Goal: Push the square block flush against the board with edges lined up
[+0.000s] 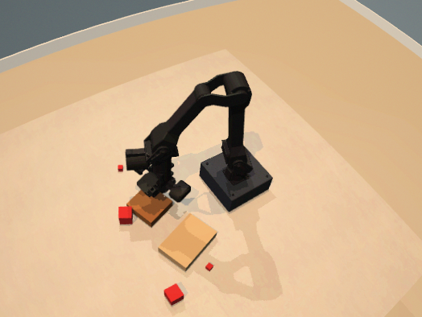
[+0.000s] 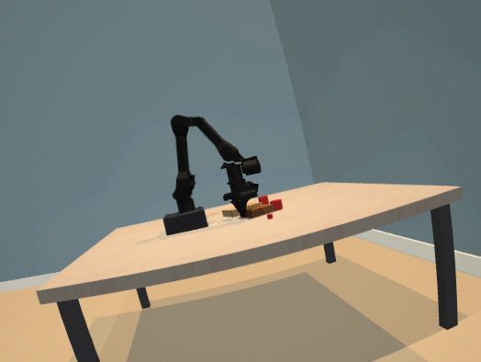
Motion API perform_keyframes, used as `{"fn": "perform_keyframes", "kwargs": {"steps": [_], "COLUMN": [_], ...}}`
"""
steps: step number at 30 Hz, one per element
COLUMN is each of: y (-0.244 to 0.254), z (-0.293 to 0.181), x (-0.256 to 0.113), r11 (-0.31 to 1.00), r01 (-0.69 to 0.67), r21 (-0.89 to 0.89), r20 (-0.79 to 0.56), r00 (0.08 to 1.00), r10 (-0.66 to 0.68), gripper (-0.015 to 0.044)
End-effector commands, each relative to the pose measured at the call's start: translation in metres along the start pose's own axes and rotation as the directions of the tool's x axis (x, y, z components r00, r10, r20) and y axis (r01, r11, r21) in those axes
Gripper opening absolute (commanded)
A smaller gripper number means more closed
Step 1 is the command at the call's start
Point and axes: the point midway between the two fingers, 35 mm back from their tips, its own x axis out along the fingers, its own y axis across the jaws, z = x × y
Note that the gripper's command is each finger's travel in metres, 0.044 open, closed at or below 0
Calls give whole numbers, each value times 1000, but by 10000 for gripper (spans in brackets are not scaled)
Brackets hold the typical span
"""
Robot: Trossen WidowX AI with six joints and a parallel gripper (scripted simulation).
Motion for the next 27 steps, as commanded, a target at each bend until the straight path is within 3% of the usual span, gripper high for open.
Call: {"fn": "perform_keyframes", "kwargs": {"steps": [1,27], "y": [1,-2], "z": [-5,-40], "x": [1,-7], "r11": [1000,1000], "r01": [-6,-5], "r21": [-2,1], "r20": [0,-6], "r00": [1000,1000], "r10": [6,5], "gripper": [0,0]}}
